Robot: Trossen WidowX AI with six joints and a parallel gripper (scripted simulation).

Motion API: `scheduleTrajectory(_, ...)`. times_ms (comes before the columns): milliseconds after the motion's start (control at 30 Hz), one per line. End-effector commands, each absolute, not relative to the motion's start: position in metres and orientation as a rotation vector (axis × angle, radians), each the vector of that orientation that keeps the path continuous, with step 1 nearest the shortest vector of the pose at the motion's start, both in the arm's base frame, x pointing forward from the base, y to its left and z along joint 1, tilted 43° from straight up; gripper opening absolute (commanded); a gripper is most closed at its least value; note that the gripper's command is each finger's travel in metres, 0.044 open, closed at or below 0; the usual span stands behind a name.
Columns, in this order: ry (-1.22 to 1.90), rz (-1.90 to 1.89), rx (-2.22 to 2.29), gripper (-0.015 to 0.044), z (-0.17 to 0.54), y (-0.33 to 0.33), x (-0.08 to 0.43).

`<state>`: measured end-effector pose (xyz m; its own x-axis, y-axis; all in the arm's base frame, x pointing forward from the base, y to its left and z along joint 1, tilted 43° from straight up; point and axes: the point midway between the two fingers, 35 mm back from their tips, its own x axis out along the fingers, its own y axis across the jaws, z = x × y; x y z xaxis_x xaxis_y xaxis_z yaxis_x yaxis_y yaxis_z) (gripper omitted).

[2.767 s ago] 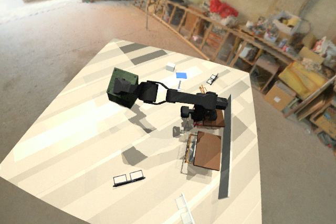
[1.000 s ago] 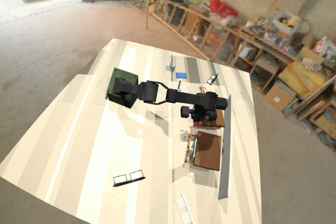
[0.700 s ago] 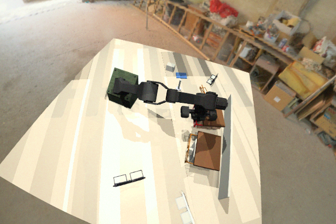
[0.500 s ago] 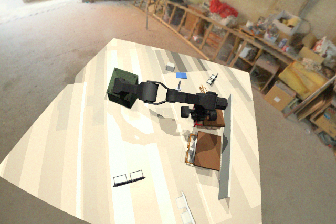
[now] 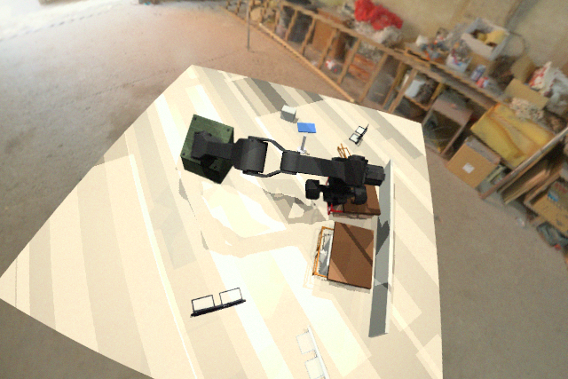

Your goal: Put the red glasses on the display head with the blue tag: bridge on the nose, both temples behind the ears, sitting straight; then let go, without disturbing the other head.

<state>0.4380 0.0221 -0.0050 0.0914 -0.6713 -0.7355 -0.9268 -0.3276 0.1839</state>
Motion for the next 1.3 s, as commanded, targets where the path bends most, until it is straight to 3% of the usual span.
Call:
scheduleTrajectory(0, 1.585, 1.088, -2.052, 0.0, -0.0069, 0.0213, 0.4379)
scheduleTrajectory(867, 1.585, 1.088, -2.052, 0.0, -0.0069, 0.0212, 0.4379)
scheduleTrajectory(1000, 1.58, 1.087, -2.048, 0.0105, -0.0051, 0.022, 0.438)
scheduleTrajectory(1267, 1.58, 1.087, -2.048, 0.0107, -0.0051, 0.022, 0.438)
